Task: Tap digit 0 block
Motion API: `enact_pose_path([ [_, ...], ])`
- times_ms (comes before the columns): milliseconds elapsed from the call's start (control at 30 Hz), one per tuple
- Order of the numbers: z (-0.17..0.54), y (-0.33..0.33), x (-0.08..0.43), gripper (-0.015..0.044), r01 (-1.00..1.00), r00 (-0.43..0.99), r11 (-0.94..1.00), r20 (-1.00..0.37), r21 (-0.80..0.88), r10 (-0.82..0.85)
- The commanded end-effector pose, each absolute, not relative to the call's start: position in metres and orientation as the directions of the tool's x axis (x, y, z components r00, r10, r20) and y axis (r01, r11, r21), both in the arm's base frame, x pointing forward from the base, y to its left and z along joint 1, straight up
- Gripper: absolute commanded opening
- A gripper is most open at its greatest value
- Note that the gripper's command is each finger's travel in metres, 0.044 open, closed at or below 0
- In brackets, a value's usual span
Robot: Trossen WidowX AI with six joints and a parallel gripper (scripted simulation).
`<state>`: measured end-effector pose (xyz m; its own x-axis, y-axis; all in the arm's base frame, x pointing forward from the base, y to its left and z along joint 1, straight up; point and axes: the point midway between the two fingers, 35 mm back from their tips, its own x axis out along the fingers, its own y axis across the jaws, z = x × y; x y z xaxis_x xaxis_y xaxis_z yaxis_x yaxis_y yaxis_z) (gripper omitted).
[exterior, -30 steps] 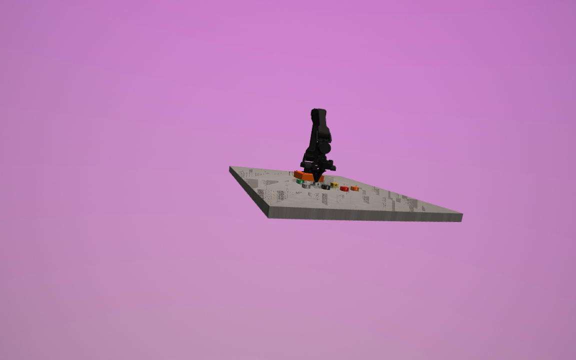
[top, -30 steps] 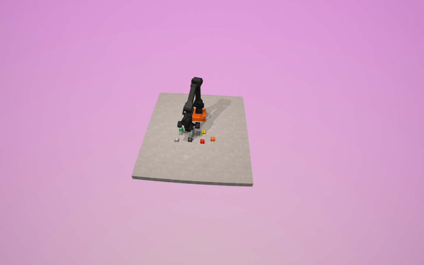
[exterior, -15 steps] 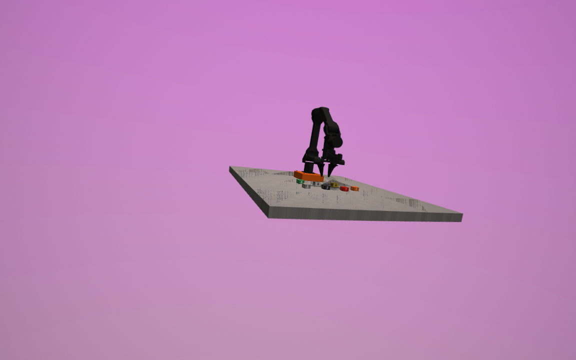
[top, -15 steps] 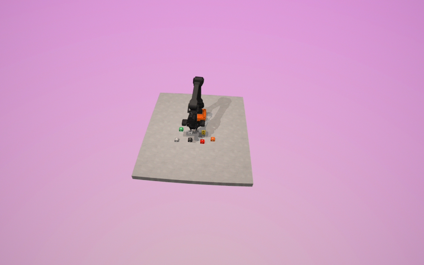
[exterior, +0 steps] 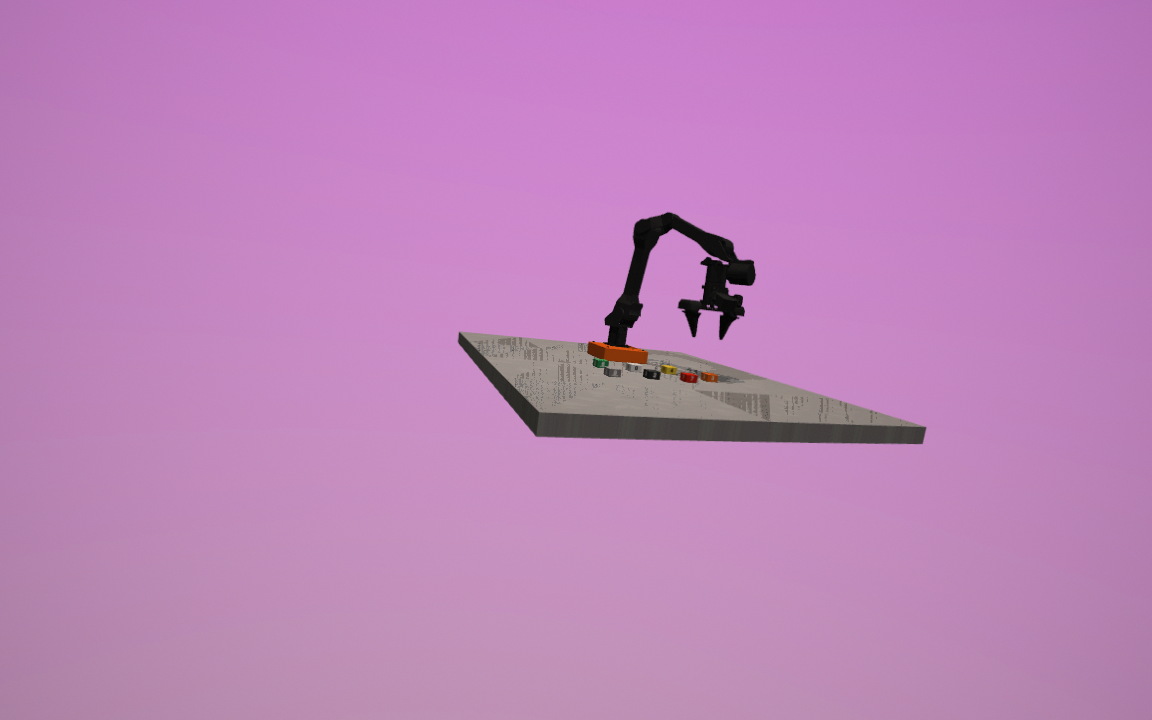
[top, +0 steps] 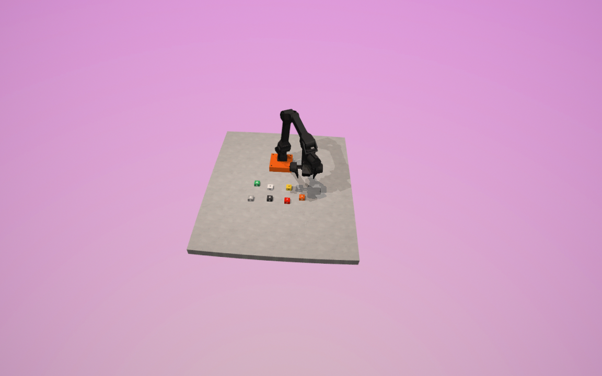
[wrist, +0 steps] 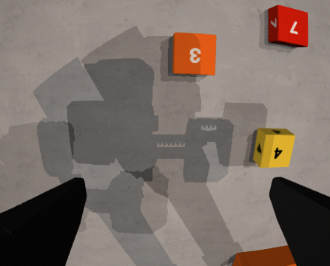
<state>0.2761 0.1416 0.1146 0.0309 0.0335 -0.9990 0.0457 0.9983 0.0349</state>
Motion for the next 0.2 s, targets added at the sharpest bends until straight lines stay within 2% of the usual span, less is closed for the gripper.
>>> enact_pose_path([
  [0, 0.1281, 0.1789, 0.2576, 0.0400, 0.051, 0.025, 0.998, -0.999, 0.028, 0.026],
  [167, 0.1312, 0.1876, 0.2521, 0.0400, 0.052, 0.023, 0.998, -0.999, 0.027, 0.026],
])
